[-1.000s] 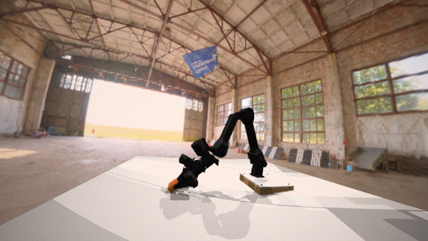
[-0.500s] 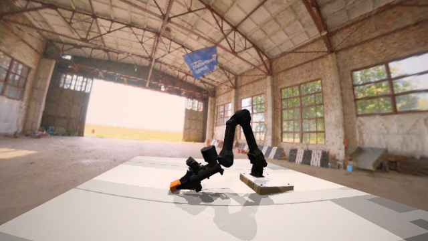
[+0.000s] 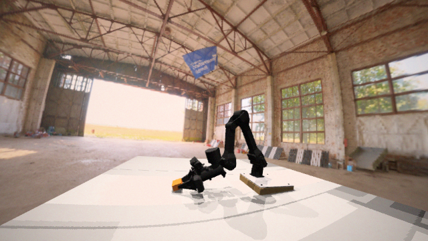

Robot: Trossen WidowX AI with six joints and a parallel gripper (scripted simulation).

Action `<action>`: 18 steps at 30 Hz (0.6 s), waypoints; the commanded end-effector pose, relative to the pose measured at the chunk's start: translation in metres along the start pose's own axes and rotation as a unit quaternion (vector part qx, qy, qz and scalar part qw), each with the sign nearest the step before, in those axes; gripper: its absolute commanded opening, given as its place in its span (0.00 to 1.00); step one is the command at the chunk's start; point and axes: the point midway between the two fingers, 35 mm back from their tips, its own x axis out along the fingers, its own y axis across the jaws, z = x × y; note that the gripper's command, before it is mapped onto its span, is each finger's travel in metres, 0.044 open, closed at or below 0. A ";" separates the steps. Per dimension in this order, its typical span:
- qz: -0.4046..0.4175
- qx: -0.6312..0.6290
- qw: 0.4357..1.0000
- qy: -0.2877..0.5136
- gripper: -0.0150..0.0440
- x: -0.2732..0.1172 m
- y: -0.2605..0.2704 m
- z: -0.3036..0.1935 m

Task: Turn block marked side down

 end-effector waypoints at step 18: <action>-0.002 -0.001 1.000 -0.004 0.74 0.000 -0.001 0.001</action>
